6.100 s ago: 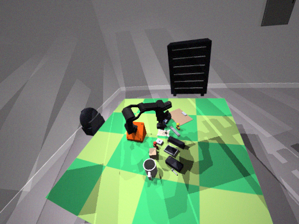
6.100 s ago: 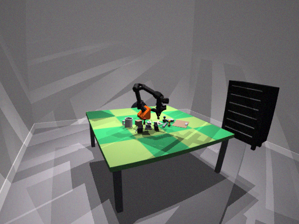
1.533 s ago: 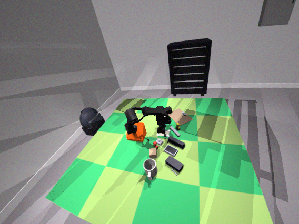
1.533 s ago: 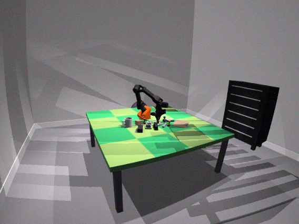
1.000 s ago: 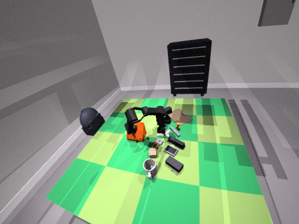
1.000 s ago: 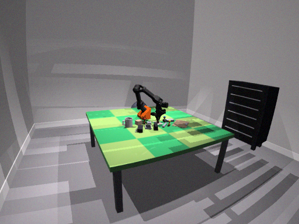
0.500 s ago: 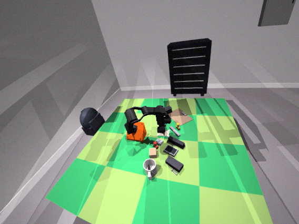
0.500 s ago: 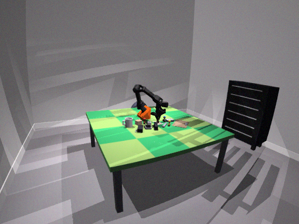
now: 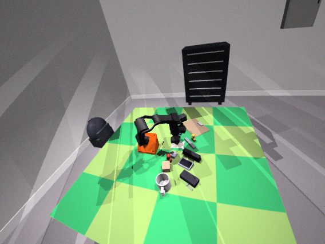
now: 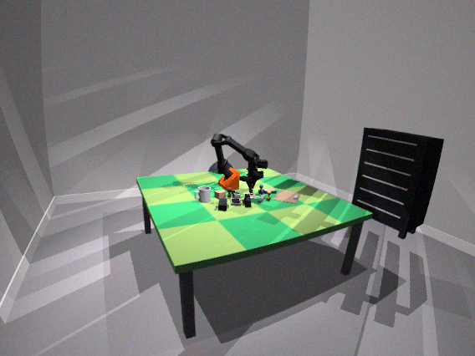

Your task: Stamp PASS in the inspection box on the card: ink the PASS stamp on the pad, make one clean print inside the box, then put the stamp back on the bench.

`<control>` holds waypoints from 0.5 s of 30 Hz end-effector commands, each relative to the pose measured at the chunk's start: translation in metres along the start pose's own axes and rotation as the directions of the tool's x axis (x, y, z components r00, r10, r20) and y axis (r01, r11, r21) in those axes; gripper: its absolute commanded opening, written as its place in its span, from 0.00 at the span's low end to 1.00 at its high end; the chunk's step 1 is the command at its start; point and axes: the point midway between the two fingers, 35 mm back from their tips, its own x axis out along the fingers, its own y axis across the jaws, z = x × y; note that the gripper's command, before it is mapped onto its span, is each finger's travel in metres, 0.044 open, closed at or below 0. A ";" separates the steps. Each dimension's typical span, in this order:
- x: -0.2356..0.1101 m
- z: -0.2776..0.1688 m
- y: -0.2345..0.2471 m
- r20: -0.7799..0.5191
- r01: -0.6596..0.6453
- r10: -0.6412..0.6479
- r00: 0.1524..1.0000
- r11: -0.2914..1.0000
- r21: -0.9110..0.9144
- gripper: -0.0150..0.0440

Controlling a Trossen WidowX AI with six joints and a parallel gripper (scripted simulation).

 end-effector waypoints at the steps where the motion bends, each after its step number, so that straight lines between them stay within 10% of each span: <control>1: -0.006 0.002 0.001 0.004 -0.004 0.004 1.000 1.000 0.007 0.25; 15: -0.029 0.002 0.001 0.004 -0.005 0.005 1.000 1.000 0.007 0.25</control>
